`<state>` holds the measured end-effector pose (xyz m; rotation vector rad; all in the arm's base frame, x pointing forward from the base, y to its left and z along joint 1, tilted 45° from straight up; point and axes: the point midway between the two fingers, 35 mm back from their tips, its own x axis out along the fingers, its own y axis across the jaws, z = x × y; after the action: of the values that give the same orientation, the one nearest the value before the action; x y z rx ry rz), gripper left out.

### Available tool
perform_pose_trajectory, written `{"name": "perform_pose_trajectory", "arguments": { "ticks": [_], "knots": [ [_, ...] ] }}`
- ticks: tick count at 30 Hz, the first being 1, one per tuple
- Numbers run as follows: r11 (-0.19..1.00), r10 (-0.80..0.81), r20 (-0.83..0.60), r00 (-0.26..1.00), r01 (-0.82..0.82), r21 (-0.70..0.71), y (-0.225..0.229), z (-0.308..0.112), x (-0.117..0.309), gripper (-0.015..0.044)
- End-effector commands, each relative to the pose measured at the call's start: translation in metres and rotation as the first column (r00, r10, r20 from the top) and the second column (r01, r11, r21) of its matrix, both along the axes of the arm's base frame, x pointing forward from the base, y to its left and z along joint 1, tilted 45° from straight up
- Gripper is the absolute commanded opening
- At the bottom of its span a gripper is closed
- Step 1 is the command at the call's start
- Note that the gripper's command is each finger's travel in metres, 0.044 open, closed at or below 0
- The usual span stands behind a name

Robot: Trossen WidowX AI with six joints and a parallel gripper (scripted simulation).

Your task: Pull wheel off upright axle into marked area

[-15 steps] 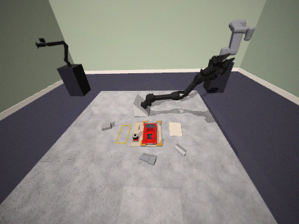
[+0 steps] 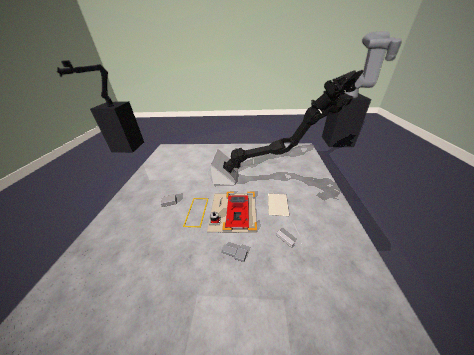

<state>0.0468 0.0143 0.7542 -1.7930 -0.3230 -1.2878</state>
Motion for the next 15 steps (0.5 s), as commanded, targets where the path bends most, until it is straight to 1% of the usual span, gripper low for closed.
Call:
{"name": "perform_pose_trajectory", "arguments": {
  "ticks": [1, 5, 9, 15],
  "knots": [
    [0.982, 0.109, -0.025, 0.994, -0.103, 0.157, -0.050, -0.010, 0.021, 0.0300],
    [0.928, 0.221, -0.024, 0.975, -0.202, 0.314, -0.094, -0.024, 0.043, 0.0300],
    [0.898, 0.283, -0.004, 0.959, -0.264, 0.351, -0.110, -0.030, 0.055, 0.0300],
    [0.801, 0.380, 0.024, 0.924, -0.342, 0.492, -0.148, -0.049, 0.083, 0.0300]
  ]
}}
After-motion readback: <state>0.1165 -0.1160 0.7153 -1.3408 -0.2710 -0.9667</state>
